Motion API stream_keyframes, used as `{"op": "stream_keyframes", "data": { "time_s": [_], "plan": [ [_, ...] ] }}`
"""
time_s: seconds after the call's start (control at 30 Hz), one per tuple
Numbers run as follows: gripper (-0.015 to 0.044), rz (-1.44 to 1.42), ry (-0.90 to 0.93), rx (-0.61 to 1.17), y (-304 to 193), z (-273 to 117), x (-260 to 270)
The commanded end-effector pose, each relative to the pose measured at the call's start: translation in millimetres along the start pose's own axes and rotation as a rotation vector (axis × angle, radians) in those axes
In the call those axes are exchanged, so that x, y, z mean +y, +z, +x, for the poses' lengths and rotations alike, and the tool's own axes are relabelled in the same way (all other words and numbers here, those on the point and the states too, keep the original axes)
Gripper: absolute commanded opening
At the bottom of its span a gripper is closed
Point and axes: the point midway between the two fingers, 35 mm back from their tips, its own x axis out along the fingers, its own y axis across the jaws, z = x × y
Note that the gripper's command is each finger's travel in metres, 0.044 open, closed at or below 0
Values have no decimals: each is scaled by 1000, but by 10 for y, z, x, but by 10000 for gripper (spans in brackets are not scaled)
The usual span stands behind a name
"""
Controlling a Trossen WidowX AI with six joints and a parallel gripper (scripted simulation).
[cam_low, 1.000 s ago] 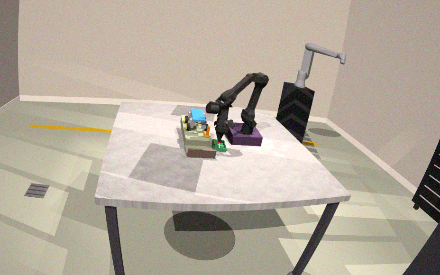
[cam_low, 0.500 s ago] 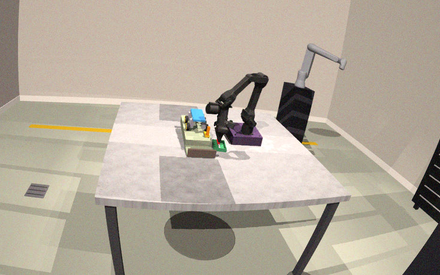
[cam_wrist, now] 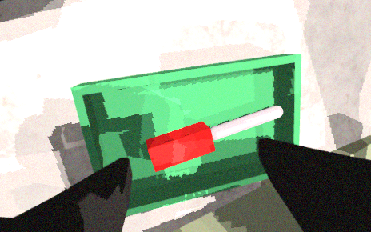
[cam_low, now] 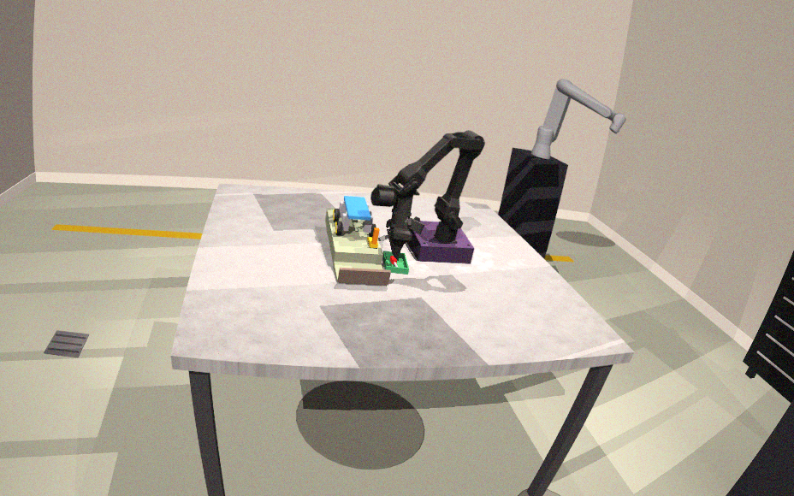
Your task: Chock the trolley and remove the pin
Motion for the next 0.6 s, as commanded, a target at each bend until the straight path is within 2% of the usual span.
{"op": "stream_keyframes", "data": {
  "time_s": [0.0, 0.27, 0.4, 0.57],
  "plan": [
    [340, 0, 0, 0, -2, -2, -2],
    [340, -5, -1, -4, 30, -224, -24],
    [440, -5, -1, -5, 41, -323, -34],
    [440, -5, -1, -5, 53, -476, -54]
  ]
}}
